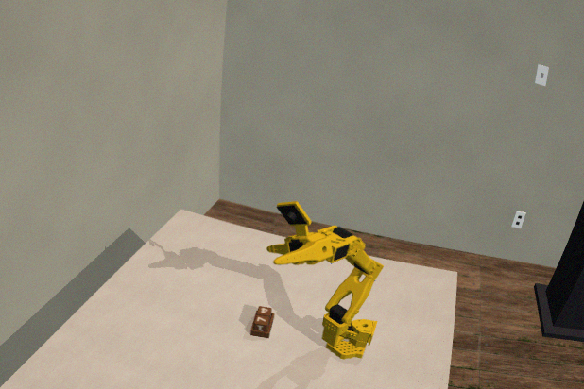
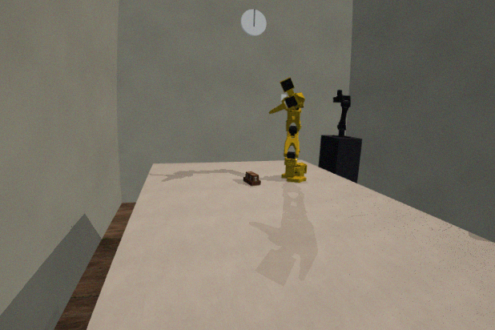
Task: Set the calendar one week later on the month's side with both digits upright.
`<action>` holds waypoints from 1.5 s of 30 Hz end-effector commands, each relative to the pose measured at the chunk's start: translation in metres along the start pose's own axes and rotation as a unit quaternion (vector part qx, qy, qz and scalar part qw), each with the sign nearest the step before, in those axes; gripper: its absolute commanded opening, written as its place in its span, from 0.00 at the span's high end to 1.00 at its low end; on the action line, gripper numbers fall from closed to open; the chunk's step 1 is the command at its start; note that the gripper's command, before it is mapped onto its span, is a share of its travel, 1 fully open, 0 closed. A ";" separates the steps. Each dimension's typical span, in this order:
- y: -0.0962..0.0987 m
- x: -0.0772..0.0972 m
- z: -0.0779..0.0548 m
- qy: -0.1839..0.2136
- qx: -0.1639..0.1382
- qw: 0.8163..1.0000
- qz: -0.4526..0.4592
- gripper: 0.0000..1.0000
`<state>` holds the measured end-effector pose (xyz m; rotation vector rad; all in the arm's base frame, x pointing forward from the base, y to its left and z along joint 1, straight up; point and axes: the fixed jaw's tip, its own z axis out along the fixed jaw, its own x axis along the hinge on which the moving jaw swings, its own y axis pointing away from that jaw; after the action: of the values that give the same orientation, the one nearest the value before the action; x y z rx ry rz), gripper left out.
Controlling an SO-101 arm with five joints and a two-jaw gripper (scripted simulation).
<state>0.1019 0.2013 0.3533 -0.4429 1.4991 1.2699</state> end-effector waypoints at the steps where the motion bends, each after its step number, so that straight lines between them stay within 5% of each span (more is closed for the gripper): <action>1: 0.000 -0.001 -0.001 -0.001 0.000 1.000 0.000 0.00; 45: -0.011 0.006 0.002 0.014 0.024 0.998 -0.061 0.02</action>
<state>0.1062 0.2030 0.3441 -0.5007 1.5089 1.1792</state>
